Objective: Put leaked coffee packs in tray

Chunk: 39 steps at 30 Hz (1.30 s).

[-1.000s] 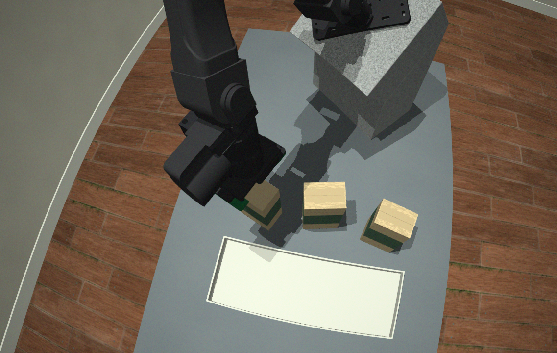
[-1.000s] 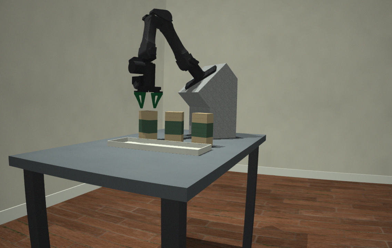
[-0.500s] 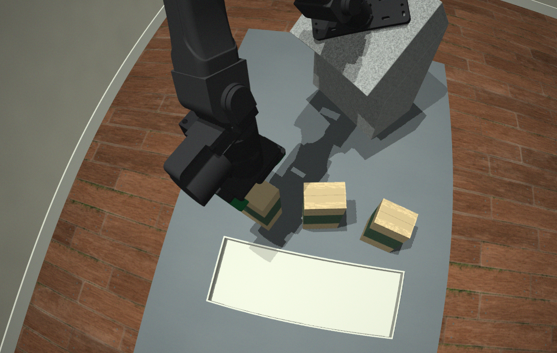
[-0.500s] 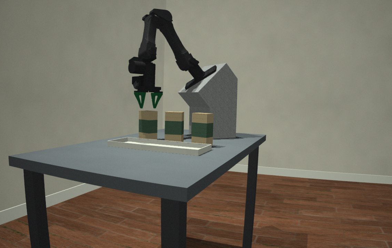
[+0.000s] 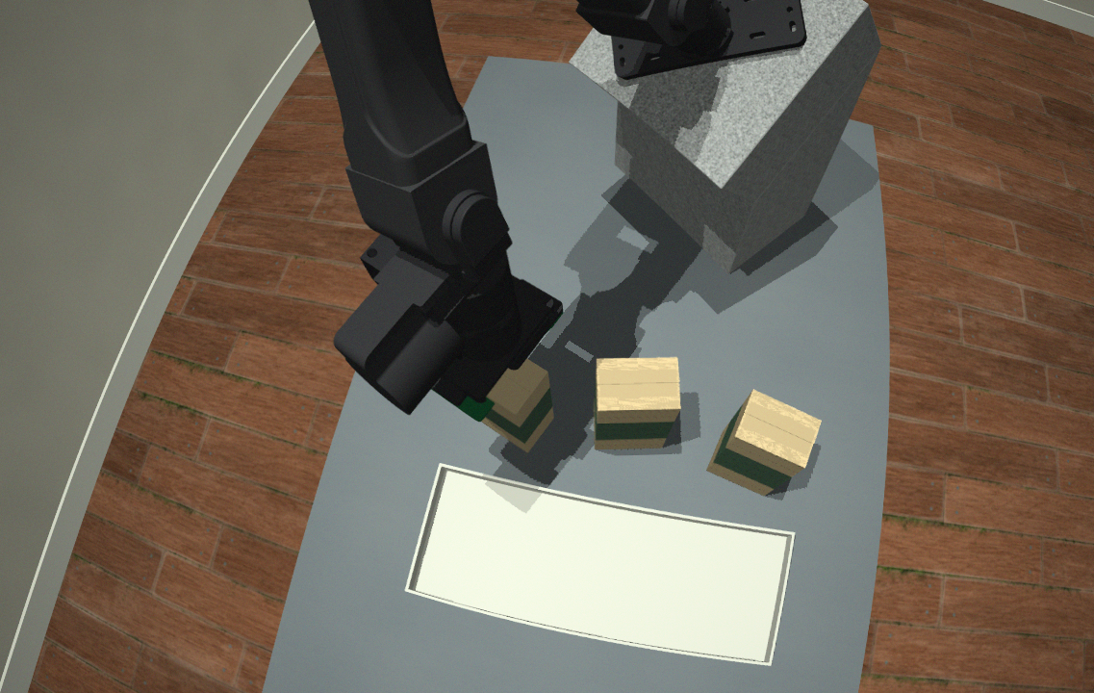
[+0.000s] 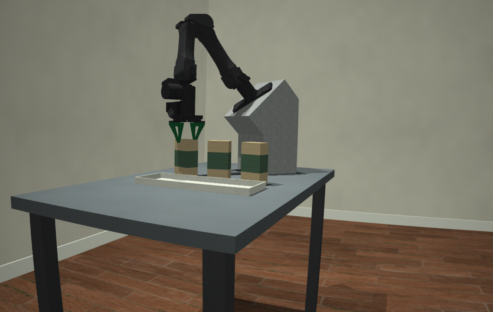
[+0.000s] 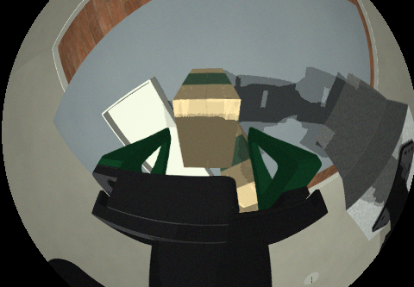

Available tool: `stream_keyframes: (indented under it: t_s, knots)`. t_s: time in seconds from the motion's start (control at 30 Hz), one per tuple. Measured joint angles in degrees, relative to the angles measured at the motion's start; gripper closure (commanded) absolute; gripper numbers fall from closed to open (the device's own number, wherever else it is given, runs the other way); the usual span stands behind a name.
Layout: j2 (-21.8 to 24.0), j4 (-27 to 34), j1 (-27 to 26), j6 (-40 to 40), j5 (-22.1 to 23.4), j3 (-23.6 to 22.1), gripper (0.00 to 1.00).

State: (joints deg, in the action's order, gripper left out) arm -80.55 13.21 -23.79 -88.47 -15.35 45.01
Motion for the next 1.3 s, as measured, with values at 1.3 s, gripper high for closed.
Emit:
stream_keyframes:
  t_s: [1.3]
  knots:
    - [-5.38,-6.16,-1.31,1.16,0.81,0.00,0.21]
